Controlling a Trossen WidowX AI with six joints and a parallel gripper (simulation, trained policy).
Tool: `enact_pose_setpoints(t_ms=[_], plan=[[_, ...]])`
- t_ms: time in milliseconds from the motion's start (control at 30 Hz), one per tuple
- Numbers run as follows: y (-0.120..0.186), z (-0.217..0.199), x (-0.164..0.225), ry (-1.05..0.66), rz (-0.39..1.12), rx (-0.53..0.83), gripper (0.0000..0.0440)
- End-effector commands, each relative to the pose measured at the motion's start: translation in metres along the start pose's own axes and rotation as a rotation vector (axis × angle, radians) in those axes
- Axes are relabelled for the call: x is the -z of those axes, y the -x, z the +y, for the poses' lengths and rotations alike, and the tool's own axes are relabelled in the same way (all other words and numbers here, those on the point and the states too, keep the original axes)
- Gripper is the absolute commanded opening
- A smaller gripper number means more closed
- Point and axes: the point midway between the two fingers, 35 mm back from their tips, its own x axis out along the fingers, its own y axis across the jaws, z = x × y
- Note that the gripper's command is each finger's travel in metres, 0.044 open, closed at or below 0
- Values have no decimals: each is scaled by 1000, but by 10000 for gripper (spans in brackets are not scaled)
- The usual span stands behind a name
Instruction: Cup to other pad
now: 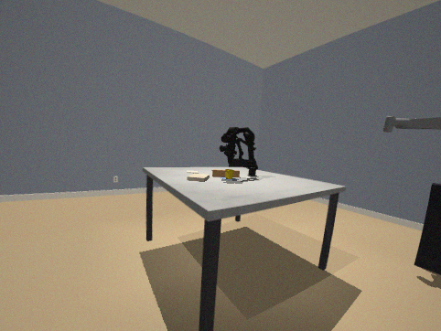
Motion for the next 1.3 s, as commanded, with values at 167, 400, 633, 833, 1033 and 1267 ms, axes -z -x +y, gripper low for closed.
enact_pose_setpoints(t_ms=[167, 400, 633, 833, 1033, 1267], plan=[[-30, -8, 2, -27, 13, 81, 168], [-56, -11, 4, -28, 22, 121, 176], [-83, -15, 7, -4, 33, 150, 179], [-101, -18, 10, 37, 42, 159, 115], [-100, -21, 7, 67, 31, 156, 7], [-87, -24, 3, 60, 24, 138, 0]])
